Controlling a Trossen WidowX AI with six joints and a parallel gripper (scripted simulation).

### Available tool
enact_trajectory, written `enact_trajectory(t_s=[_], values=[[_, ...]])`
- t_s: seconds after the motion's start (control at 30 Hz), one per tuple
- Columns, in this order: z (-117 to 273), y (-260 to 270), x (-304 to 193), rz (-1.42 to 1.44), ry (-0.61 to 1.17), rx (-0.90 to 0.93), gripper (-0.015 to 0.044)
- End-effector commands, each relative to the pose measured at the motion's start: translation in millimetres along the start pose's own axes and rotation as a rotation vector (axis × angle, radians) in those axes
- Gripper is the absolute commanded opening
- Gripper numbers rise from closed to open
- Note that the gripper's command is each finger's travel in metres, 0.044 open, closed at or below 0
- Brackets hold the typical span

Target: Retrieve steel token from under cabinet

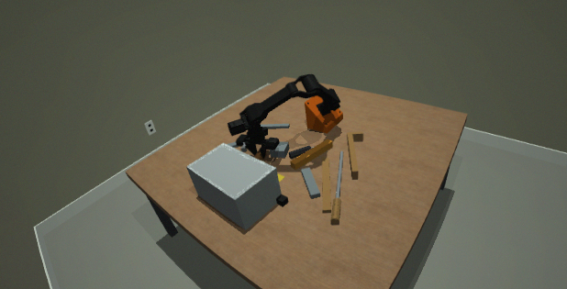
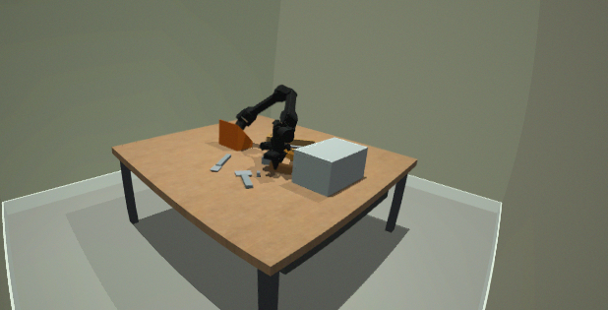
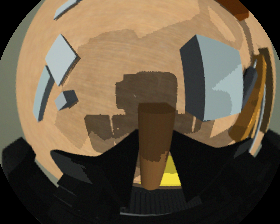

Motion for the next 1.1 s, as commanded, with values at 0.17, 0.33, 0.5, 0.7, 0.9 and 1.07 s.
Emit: enact_trajectory(t_s=[0.17, 0.33, 0.5, 0.7, 0.9, 1.07], values=[[-1, 0, 11, -0.001, 0.002, -0.004, 0.0], [-1, 0, 17, -0.001, 0.002, -0.004, 0.0], [-1, 0, 22, -0.001, 0.002, -0.004, 0.0], [-1, 0, 30, -0.001, 0.001, -0.004, 0.0], [-1, 0, 37, -0.001, 0.001, -0.004, 0.0], [-1, 0, 43, -0.002, 0.001, -0.004, 0.0]])
Point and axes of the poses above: the point midway between the two fingers, 35 mm back from their tips, its own z axis back along the fingers, its own y axis across the jaws, x = y × z, the point moved 1 cm from there along z, back along the fingers, and after that the axes turned 2 degrees about z, right-handed, at the moved point
